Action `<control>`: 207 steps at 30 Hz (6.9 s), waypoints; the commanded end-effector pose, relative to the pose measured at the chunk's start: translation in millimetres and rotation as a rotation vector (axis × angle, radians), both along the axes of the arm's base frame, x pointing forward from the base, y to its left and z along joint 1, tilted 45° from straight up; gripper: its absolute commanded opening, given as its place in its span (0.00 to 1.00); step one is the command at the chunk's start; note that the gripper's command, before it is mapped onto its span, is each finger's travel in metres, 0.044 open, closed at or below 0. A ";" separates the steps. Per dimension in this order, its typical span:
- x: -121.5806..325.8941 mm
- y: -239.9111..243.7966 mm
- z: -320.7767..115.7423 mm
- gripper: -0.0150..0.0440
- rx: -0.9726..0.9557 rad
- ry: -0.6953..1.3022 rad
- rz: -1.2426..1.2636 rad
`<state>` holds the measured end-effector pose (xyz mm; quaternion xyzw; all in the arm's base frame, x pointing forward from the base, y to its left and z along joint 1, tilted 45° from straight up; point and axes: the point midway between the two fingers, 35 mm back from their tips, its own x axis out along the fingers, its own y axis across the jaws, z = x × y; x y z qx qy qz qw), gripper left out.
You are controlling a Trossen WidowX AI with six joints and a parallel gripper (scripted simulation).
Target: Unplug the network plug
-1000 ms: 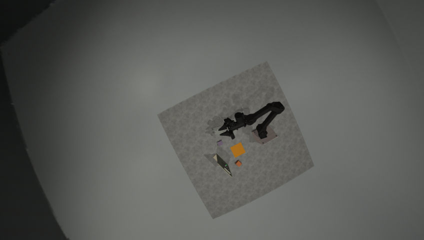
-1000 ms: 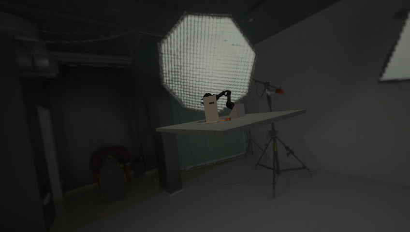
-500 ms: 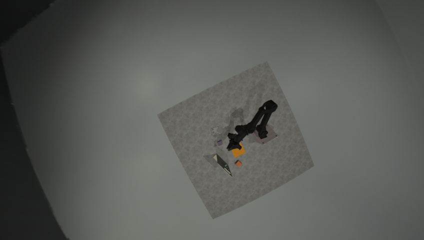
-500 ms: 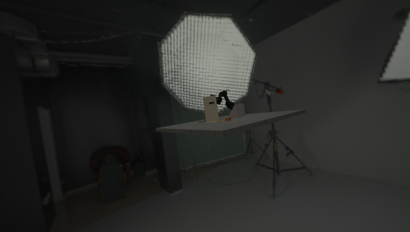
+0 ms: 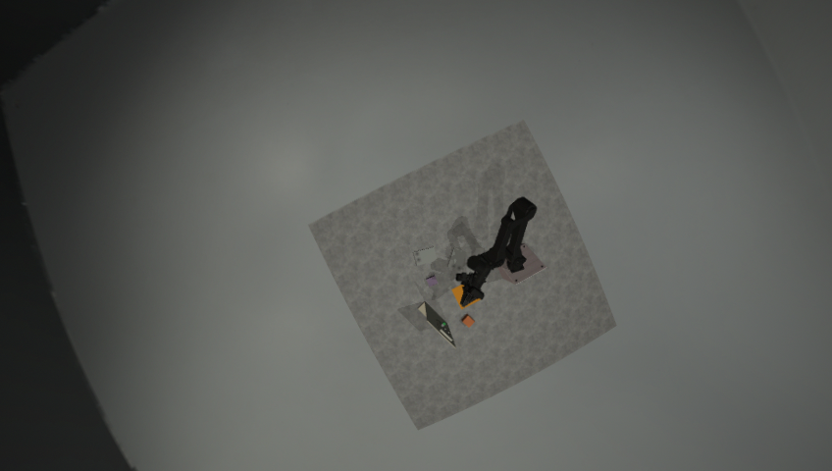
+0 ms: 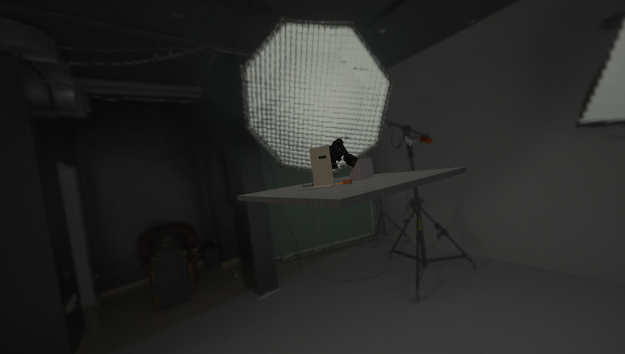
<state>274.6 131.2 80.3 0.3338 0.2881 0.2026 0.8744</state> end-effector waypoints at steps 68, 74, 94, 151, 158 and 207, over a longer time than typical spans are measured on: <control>103.6 50.1 -26.3 0.37 0.010 0.008 0.003; 103.6 50.1 -26.3 0.31 0.010 0.008 0.003; 97.0 46.7 -24.7 0.25 0.009 0.009 0.003; 68.8 31.1 -16.4 0.25 0.008 0.011 0.003; 65.8 29.3 -15.4 0.25 0.008 0.011 0.003; 48.8 21.1 -7.0 0.25 0.011 0.009 0.002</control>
